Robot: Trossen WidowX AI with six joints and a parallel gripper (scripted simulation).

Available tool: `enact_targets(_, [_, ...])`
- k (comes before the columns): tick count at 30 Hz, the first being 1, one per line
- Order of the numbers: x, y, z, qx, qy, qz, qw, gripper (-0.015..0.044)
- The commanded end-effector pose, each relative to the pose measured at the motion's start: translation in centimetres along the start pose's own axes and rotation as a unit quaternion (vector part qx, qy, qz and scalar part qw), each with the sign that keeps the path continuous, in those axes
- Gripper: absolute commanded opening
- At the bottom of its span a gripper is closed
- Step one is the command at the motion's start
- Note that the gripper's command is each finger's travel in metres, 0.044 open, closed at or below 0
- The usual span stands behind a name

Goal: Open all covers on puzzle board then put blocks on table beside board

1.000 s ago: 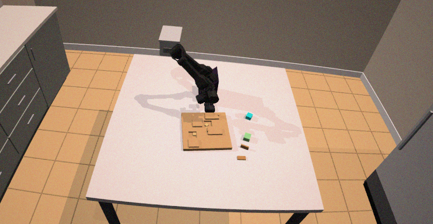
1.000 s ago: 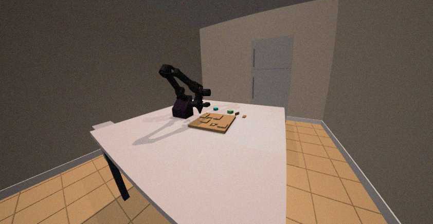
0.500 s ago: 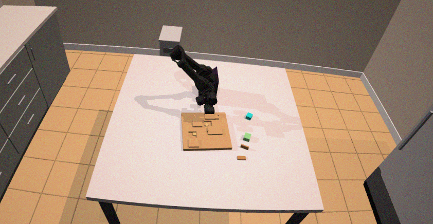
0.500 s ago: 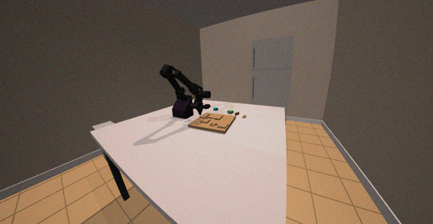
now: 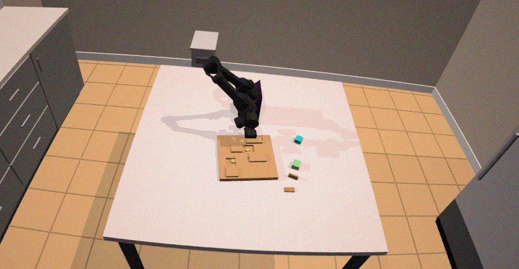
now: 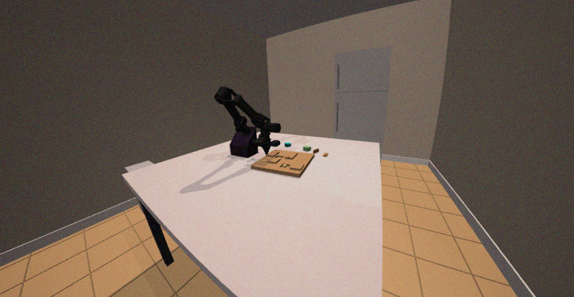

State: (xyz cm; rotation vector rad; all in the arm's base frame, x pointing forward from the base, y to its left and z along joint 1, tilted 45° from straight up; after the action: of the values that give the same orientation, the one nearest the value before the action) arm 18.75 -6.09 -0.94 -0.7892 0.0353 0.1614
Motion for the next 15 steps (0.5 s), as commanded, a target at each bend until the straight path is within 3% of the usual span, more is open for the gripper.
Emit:
enact_targets(1, [0.1, -0.1, -0.1, -0.002, 0.001, 0.004, 1.0, 0.0])
enact_targets(15, [1.7, -0.8, -0.2, -0.002, 0.001, 0.004, 1.0, 0.0])
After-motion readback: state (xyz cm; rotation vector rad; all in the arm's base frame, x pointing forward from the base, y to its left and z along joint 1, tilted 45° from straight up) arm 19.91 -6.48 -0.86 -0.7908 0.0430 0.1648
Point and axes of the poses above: the point midway between the two fingers, 35 mm back from their tips, its own z axis back along the fingers, its own x axis across the jaws, y = z × x, the point moved 5 cm from there along z, back along the fingers, and after that the axes turned 6 degrees about z, right-handed, at the moved point
